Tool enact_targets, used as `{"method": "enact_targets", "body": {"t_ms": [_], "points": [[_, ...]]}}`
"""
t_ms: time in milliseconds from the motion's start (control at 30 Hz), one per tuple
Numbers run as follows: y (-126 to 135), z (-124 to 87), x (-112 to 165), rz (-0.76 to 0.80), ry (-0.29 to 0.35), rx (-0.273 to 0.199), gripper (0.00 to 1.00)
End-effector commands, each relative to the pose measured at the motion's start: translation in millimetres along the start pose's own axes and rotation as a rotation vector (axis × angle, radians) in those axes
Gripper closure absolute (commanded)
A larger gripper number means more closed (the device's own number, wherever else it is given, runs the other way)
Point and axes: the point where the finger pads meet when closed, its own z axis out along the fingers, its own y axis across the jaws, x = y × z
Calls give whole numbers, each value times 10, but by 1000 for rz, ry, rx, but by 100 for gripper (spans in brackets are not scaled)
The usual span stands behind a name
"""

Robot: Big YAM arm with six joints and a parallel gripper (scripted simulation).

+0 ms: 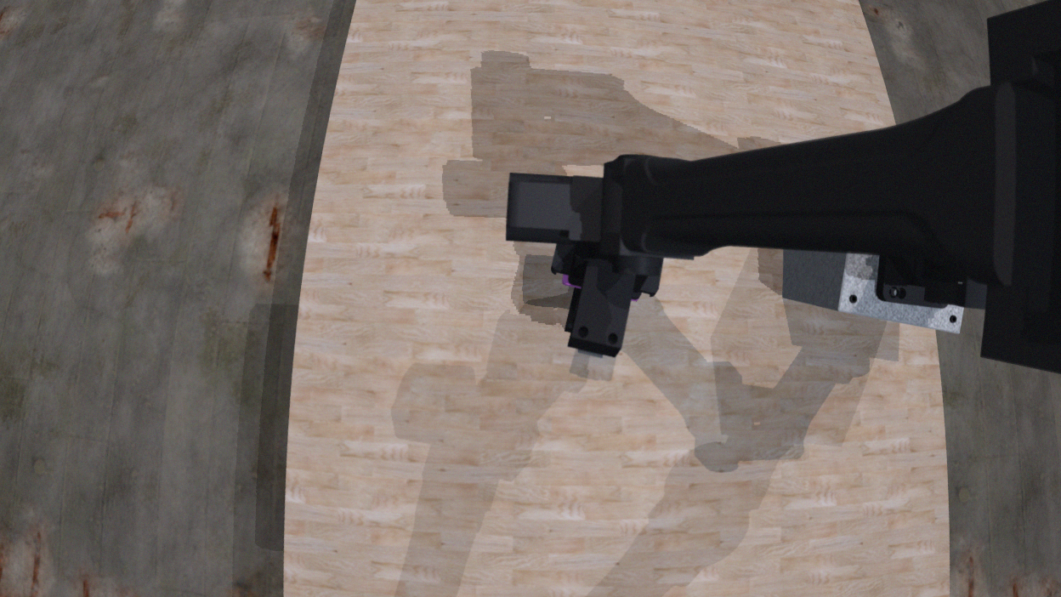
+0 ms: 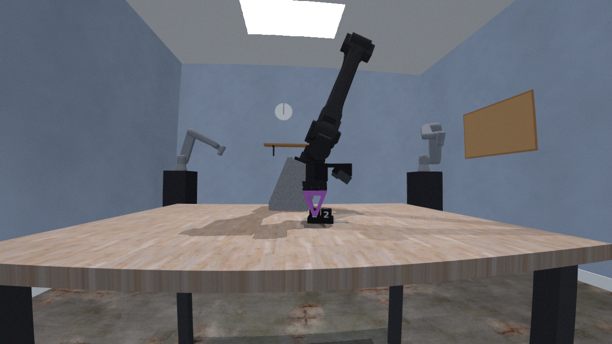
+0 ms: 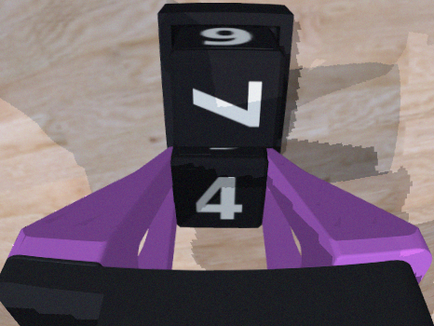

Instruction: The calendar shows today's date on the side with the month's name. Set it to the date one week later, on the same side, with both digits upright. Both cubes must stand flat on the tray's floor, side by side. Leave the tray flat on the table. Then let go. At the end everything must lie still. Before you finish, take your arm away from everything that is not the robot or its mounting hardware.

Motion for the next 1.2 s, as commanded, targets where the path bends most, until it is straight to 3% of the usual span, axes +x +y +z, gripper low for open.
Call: {"method": "enact_targets", "body": {"t_ms": [0,1167], "points": [[-112,0,-31,5,-4,18,74],[-105,-122,-14,-6,-4,20,74]]}}
